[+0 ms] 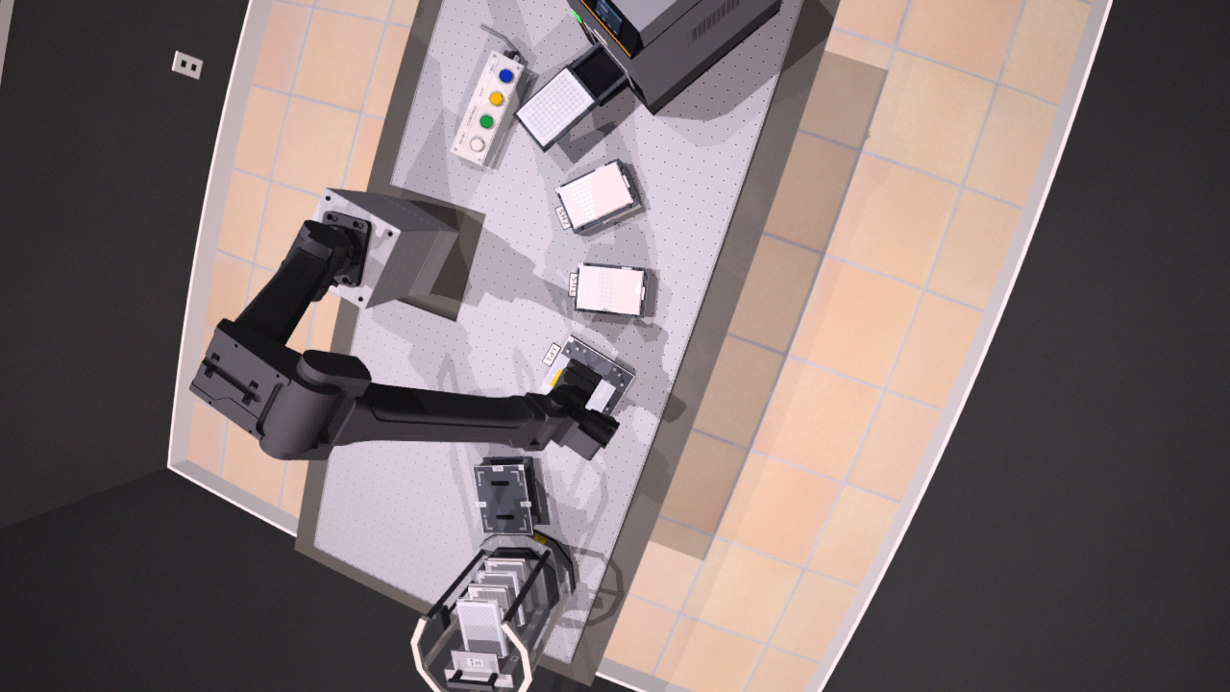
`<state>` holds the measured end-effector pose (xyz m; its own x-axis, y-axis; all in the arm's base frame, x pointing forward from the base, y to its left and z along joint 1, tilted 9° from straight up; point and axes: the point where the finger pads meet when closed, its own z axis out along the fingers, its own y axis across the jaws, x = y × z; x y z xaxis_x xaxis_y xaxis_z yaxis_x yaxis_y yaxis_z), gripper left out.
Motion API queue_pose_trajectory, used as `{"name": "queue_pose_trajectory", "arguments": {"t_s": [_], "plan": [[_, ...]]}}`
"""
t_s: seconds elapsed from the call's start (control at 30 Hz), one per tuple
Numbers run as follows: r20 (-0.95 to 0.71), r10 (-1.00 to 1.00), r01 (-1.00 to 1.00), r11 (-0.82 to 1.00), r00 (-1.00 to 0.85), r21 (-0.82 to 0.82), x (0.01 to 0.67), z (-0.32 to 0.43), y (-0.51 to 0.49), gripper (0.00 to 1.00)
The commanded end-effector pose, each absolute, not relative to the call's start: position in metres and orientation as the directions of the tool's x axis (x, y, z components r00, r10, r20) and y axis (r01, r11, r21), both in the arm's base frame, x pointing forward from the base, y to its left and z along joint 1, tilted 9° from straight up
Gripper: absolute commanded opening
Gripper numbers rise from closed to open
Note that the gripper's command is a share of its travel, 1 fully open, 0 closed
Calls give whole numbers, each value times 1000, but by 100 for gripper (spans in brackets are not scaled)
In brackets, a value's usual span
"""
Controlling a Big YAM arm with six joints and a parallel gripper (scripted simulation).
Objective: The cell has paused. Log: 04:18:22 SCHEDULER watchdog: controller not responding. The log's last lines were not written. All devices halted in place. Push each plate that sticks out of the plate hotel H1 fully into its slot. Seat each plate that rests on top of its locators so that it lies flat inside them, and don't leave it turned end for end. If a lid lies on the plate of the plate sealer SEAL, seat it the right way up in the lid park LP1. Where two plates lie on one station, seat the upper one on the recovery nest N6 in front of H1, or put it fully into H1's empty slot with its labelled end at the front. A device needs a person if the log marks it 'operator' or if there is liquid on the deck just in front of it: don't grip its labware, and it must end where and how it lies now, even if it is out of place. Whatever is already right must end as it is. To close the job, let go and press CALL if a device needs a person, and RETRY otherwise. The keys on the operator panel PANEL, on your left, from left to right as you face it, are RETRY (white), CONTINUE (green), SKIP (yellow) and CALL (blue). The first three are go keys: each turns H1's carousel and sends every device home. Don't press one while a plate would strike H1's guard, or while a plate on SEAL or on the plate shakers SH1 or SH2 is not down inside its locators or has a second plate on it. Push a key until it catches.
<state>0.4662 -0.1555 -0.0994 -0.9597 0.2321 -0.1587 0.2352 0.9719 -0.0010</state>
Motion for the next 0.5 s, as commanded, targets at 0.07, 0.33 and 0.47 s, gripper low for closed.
{"name": "queue_pose_trajectory", "arguments": {"t_s": [0.07,0.33,0.47], "plan": [[-217,228,234,972,-949,-1,492,-85,-157,84],[-212,228,234,972,-950,-1,492,-96,-157,84],[-192,229,234,972,-954,0,488,-110,-156,84]]}}
